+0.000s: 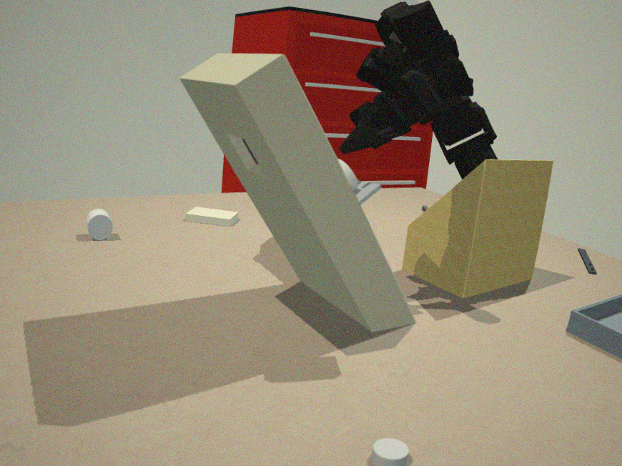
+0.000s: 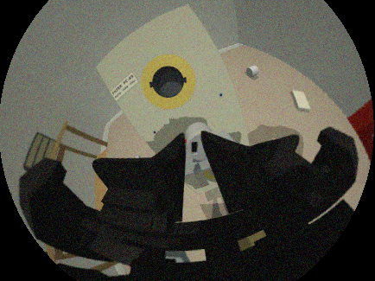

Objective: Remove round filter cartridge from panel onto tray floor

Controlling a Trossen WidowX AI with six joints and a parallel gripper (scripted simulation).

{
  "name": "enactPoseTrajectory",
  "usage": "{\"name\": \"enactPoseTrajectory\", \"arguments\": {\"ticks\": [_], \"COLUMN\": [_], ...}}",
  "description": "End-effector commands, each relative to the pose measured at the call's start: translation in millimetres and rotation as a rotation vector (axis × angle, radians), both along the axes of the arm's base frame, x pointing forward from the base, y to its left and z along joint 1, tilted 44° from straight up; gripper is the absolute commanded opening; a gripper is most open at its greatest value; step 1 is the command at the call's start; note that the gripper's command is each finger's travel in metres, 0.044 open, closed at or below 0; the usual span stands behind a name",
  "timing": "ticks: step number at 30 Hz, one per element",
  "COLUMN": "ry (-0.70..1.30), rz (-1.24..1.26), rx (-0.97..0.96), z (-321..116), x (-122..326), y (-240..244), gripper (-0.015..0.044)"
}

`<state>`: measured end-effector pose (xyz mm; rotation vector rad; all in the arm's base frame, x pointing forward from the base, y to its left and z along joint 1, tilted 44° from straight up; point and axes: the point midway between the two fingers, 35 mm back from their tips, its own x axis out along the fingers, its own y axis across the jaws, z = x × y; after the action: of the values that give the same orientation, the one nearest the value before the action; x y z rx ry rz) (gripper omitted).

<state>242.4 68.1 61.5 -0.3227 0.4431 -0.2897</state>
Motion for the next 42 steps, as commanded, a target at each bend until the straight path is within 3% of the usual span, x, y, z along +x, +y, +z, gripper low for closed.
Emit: {"name": "enactPoseTrajectory", "arguments": {"ticks": [1, 7, 18, 21, 28, 42], "ry": [-0.018, -0.019, -0.026, 0.061, 0.487, 0.502], "rz": [0.001, 0.002, 0.008, -0.003, -0.069, -0.071], "rx": [0.021, 0.021, 0.037, -0.042, -0.321, -0.324], "z": [25.8, 46.2, 102.1, 82.5, 9.4, -2.3], "x": [15.9, 24.6, 16.6, 15.9, -10.8, -2.6], "y": [25.2, 42.1, 96.7, 80.9, 4.4, -4.8], "gripper": [0.0091, 0.0091, 0.0379, 0.0305, 0.0305, 0.0305]}}
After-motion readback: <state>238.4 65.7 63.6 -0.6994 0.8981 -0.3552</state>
